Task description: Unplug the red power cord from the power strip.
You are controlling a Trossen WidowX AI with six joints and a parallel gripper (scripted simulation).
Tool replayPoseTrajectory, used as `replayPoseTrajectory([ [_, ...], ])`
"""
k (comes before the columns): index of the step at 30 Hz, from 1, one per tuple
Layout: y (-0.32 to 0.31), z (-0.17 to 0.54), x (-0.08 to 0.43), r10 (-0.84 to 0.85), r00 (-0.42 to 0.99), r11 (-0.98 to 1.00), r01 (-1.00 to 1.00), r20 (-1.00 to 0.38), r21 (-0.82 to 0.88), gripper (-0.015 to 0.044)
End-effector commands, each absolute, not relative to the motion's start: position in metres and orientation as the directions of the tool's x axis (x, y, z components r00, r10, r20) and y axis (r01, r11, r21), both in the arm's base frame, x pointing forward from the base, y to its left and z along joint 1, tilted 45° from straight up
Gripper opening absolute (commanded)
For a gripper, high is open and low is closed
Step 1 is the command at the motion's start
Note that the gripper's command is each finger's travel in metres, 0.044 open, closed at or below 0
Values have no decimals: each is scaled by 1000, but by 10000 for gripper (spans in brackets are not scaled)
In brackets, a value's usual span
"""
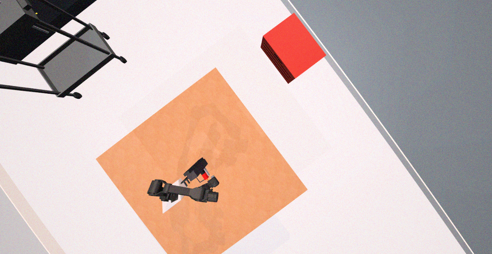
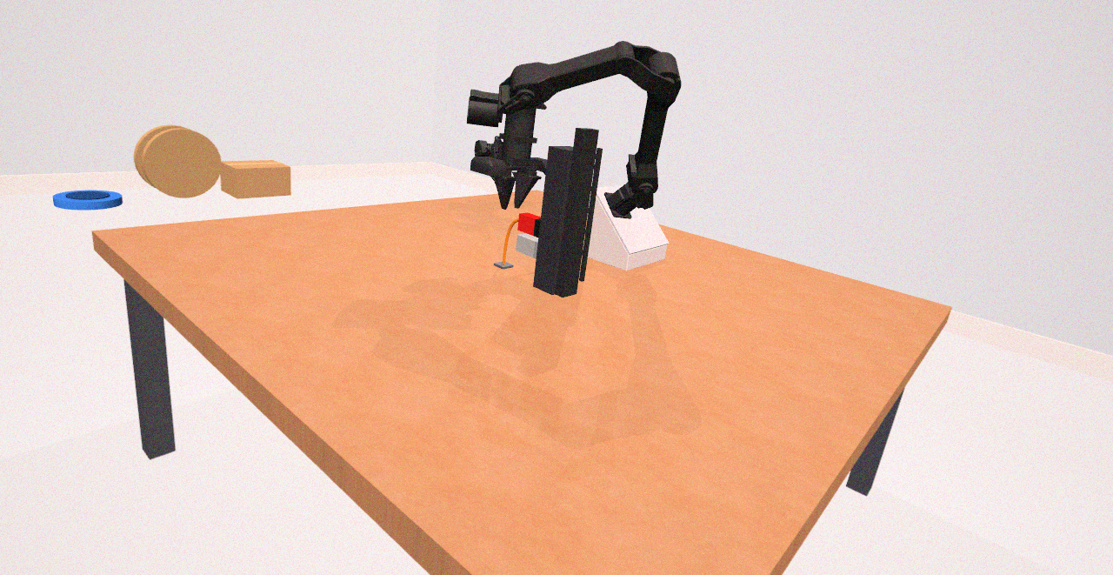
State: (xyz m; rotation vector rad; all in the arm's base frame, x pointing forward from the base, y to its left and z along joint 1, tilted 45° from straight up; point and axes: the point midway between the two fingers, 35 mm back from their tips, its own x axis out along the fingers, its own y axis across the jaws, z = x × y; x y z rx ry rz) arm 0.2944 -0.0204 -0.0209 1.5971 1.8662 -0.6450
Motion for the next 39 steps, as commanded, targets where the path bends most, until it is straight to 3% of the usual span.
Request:
replayPoseTrajectory([
  [1,-18,-20,286,689,-129,153,988,-713,-31,160],
  [39,11,8,282,691,-130,153,988,-712,-32,160],
])
